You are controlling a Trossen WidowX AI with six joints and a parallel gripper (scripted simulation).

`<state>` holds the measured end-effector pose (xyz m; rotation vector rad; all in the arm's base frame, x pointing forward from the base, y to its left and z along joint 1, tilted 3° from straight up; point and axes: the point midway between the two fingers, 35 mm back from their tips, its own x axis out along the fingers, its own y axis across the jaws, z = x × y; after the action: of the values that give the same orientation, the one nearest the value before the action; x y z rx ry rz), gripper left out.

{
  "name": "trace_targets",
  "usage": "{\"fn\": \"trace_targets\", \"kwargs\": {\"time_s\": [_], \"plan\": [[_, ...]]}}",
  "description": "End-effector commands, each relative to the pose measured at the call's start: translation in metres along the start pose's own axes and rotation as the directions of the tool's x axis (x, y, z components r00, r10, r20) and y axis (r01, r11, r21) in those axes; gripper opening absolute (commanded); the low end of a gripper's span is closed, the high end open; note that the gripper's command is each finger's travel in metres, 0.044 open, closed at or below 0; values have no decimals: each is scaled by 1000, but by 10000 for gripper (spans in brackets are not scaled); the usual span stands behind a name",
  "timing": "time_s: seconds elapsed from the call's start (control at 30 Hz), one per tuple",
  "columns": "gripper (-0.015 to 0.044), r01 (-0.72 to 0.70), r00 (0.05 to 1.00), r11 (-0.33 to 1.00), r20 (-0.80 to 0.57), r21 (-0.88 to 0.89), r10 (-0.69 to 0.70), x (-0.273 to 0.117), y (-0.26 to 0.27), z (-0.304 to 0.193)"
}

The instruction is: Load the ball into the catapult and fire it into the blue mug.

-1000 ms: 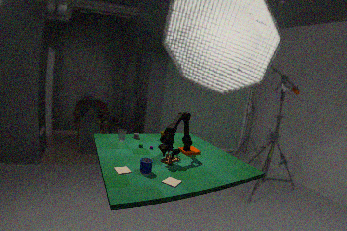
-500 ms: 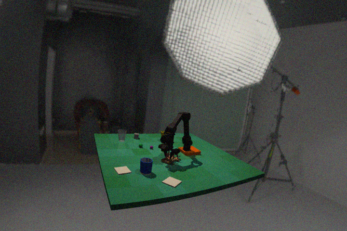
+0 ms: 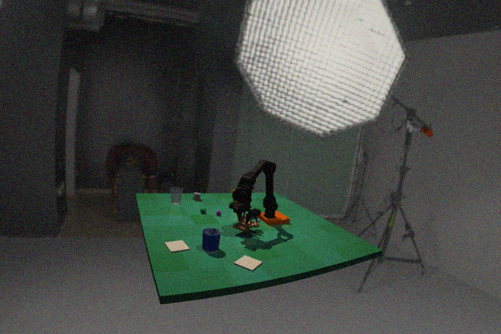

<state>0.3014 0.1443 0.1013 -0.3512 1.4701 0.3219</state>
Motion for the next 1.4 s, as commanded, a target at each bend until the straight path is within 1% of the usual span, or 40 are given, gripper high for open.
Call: {"fn": "trace_targets", "kwargs": {"time_s": [0.0,0.73,0.93,1.37], "plan": [[0,-1,1000,1000,3,2,1,5,0,1],[0,-1,1000,1000,2,1,1,40,0,1],[0,0,1000,1000,-1,3,0,37,0,0],[341,0,1000,1000,-1,3,0,37,0,0]]}}
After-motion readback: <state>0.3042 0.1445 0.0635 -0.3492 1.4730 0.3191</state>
